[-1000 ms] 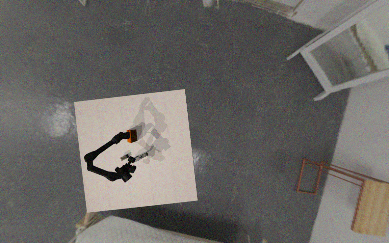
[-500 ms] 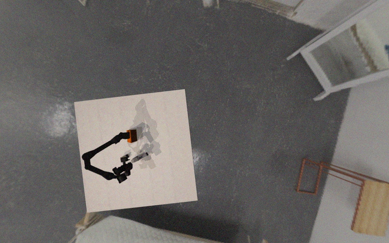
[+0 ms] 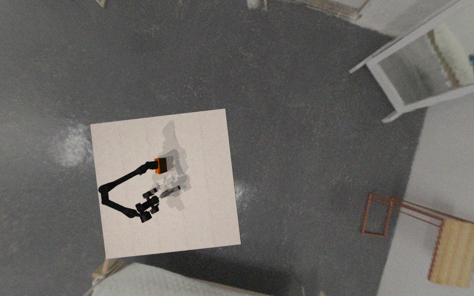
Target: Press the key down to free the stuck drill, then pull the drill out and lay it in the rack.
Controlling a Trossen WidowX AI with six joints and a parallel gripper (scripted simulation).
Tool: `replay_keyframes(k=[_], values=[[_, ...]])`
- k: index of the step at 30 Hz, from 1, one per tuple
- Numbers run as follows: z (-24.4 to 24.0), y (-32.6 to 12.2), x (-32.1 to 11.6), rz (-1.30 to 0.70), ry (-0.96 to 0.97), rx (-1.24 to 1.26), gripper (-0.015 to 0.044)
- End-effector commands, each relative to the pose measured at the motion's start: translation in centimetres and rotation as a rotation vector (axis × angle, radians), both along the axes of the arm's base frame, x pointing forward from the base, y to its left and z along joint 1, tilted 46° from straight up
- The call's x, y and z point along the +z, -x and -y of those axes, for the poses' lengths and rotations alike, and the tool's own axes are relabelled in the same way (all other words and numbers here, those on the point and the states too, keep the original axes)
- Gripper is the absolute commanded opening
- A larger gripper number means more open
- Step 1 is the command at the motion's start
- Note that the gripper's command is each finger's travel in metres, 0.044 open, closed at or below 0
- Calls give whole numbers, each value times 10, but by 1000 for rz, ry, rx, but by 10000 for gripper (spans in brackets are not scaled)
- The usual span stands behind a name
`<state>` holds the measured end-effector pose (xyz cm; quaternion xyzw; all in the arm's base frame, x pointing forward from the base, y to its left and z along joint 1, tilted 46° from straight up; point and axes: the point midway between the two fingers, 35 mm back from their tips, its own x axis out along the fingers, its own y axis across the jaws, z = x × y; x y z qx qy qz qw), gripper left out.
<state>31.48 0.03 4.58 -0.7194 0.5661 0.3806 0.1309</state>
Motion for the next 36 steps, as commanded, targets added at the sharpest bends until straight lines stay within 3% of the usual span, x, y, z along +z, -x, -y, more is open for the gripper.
replay_keyframes(k=[1,36], values=[[1,0,1,-1,3,6,440],[27,1,-42,-1,4,6,440]])
